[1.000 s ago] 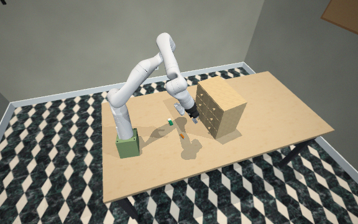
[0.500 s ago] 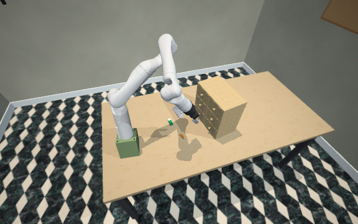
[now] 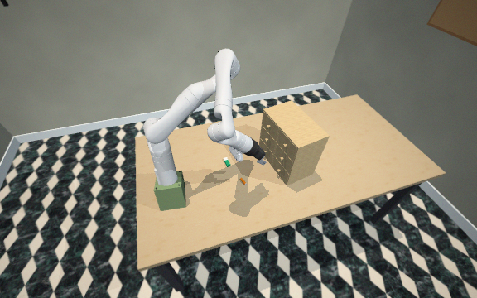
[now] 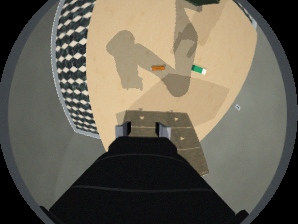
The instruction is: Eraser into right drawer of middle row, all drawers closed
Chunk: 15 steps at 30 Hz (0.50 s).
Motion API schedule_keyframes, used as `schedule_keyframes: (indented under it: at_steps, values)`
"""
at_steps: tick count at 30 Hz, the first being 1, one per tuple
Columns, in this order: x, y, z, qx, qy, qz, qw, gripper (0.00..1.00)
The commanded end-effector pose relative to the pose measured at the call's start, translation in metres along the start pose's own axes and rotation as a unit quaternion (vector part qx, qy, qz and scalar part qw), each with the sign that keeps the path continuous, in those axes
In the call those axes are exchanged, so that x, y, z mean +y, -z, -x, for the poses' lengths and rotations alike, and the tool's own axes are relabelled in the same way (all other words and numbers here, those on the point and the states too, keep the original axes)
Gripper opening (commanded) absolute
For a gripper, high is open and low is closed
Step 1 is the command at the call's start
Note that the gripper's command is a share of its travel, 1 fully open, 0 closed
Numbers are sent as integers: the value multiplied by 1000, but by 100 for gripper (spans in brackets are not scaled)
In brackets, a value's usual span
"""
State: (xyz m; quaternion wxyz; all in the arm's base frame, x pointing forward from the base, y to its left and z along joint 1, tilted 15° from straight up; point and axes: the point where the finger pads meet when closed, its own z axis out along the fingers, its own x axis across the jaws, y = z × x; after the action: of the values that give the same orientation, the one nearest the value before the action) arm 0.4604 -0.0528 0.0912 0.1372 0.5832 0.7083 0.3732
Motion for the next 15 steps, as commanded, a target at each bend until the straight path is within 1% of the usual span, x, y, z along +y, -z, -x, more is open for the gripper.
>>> schedule_keyframes:
  at_steps: [1, 2, 15]
  values:
    - [-6, 1, 4, -4, -9, 4, 1000, 100]
    - [-6, 1, 4, -4, -9, 4, 1000, 100]
    - [-8, -13, 4, -4, -9, 71, 997, 100]
